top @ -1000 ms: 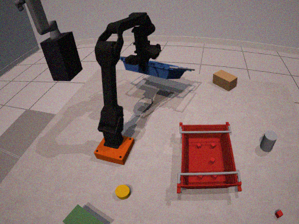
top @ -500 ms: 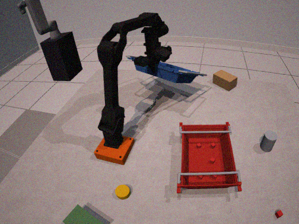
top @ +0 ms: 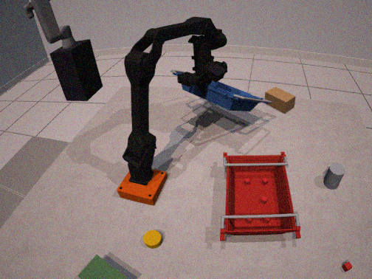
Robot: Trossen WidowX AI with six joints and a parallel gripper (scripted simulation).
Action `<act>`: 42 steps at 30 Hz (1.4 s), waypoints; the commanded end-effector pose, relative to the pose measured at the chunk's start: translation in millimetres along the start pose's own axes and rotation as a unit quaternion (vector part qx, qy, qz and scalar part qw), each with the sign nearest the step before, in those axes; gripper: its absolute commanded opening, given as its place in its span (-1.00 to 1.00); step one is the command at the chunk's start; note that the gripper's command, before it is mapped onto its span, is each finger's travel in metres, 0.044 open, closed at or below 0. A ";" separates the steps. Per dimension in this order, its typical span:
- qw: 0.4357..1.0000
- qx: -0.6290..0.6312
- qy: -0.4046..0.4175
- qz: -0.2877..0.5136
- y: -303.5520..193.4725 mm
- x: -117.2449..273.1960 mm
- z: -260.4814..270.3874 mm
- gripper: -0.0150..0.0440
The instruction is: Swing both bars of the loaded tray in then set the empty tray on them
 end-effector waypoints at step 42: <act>0.984 -0.180 0.006 -0.003 144.1 2.1 -64.6 -0.49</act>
Point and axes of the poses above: the point midway between the two fingers, 35 mm back from their tips, its own x axis back along the fingers, its own z axis across the jaws, y = z × x, the point moved 4 cm from there along x, back along the fingers, and after that the axes turned 15 degrees about x, right-handed, at the moved point
